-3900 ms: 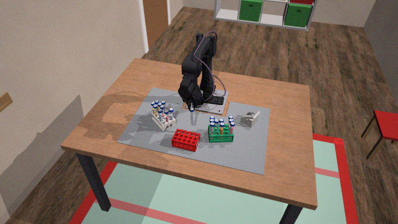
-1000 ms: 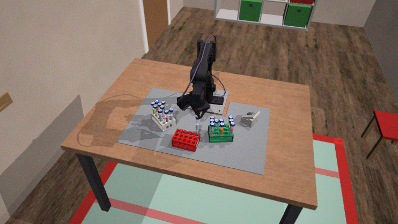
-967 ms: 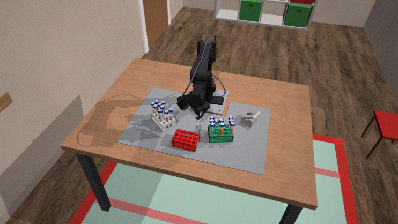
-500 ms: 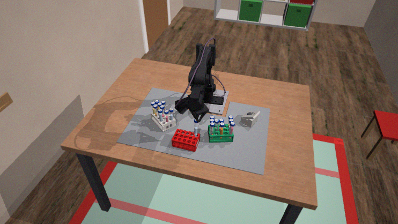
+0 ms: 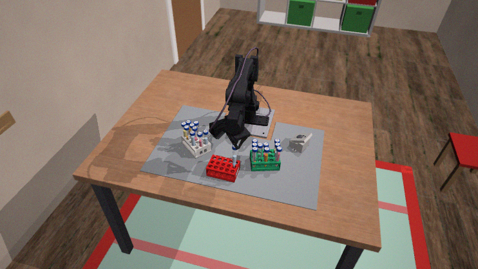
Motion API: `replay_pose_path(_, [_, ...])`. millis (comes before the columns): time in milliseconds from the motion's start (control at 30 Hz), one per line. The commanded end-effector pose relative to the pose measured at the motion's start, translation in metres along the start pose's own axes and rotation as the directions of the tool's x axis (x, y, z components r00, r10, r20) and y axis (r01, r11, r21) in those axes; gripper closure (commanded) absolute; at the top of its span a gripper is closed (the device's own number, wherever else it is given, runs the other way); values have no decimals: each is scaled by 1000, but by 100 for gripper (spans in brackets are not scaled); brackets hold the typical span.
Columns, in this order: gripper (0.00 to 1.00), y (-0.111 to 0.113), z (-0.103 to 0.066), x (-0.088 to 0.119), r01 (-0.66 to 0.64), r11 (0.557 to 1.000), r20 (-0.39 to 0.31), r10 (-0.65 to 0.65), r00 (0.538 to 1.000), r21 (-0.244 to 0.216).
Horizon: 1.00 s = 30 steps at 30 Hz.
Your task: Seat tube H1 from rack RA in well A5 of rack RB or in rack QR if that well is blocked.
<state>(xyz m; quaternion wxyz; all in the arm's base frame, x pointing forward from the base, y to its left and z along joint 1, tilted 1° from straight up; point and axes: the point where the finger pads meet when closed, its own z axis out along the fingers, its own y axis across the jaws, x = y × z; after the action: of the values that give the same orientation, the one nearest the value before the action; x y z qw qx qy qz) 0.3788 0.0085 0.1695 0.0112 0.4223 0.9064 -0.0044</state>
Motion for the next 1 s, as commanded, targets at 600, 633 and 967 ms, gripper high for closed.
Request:
replay_pose_path(600, [100,-2,-9,-1,-3,1000,-5,3,1000,8])
replay_pose_path(633, [100,-2,-9,-1,-3,1000,-5,3,1000,8])
replay_pose_path(967, [100,-8,-21,-3,-9,1000,23,9,1000,-20])
